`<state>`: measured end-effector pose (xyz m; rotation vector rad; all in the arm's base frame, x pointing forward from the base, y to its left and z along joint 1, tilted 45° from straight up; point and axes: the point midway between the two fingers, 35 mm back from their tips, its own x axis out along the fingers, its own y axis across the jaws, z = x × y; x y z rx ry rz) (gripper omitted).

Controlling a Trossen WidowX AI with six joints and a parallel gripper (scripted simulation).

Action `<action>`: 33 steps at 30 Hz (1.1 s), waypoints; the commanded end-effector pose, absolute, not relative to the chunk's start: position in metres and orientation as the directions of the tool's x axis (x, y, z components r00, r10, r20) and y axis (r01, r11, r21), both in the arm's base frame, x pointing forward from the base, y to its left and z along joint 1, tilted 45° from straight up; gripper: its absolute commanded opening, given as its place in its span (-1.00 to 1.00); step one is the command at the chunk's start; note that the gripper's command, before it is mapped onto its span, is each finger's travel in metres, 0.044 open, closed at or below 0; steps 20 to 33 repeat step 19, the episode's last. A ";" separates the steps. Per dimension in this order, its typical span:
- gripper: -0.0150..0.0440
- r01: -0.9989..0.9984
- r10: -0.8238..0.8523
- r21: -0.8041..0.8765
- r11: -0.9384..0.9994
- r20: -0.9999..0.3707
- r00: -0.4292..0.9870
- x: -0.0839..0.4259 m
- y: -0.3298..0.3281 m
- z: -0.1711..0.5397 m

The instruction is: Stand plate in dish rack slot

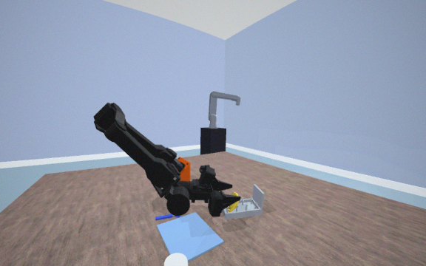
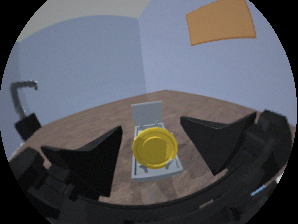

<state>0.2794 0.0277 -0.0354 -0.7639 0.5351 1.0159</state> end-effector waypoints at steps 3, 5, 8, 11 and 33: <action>0.86 -0.894 0.558 -0.315 0.317 -0.701 0.445 0.281 0.078 0.018; 0.86 -0.893 0.563 -0.313 0.322 -0.695 0.447 0.284 0.090 0.028; 0.86 -0.893 0.564 -0.313 0.322 -0.695 0.447 0.285 0.091 0.029; 0.86 -0.893 0.564 -0.313 0.322 -0.695 0.447 0.285 0.091 0.029; 0.86 -0.889 0.488 -0.166 0.426 -0.786 0.380 0.282 0.096 0.024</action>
